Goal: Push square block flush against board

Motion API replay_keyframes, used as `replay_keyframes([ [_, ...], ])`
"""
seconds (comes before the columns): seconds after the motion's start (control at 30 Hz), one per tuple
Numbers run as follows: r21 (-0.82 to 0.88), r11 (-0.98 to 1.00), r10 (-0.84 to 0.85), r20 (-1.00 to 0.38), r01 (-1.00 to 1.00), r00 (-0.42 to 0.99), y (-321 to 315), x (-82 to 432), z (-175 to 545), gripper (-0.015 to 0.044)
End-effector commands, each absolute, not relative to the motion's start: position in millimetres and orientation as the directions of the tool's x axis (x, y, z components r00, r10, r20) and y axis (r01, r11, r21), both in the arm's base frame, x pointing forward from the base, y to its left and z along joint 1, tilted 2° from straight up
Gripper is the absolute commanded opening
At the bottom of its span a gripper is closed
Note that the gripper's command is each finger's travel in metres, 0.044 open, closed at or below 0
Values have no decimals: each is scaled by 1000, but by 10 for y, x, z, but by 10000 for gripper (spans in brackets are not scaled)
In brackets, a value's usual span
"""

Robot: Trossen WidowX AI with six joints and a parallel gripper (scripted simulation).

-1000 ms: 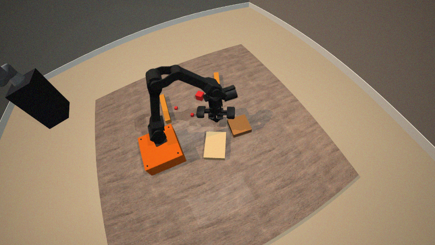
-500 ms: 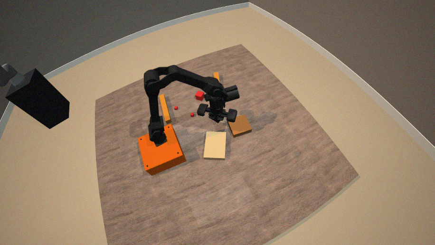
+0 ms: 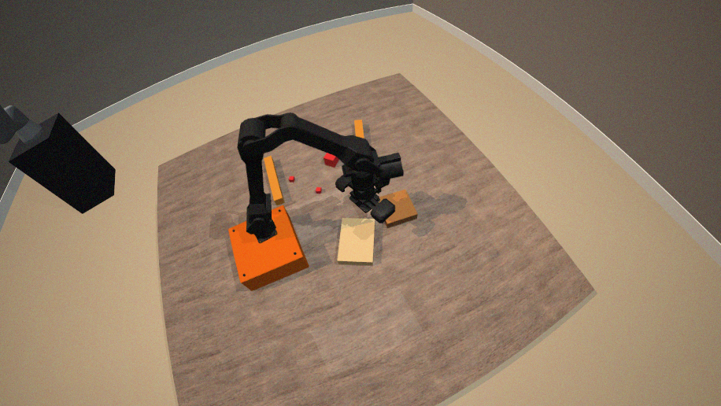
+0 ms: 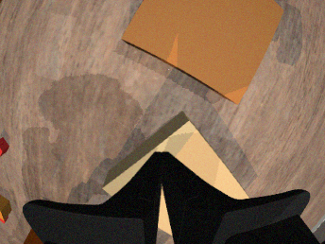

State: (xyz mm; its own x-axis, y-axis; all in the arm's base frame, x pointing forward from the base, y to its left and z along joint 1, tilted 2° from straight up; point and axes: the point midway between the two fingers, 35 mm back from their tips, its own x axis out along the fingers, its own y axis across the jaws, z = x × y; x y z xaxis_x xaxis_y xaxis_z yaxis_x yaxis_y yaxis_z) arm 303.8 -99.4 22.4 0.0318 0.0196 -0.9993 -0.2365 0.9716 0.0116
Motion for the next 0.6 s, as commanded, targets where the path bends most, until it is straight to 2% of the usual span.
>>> replay_keyframes([
  [0.0, 14, 997, 16, -1000, -75, 24, -1121, 2995, 207, 0],
  [0.27, 19, 979, 14, -1000, 203, 23, -1320, 2928, 202, 0],
  [0.57, 22, 868, 13, -1000, 496, 22, -1538, 2836, 196, 0],
])
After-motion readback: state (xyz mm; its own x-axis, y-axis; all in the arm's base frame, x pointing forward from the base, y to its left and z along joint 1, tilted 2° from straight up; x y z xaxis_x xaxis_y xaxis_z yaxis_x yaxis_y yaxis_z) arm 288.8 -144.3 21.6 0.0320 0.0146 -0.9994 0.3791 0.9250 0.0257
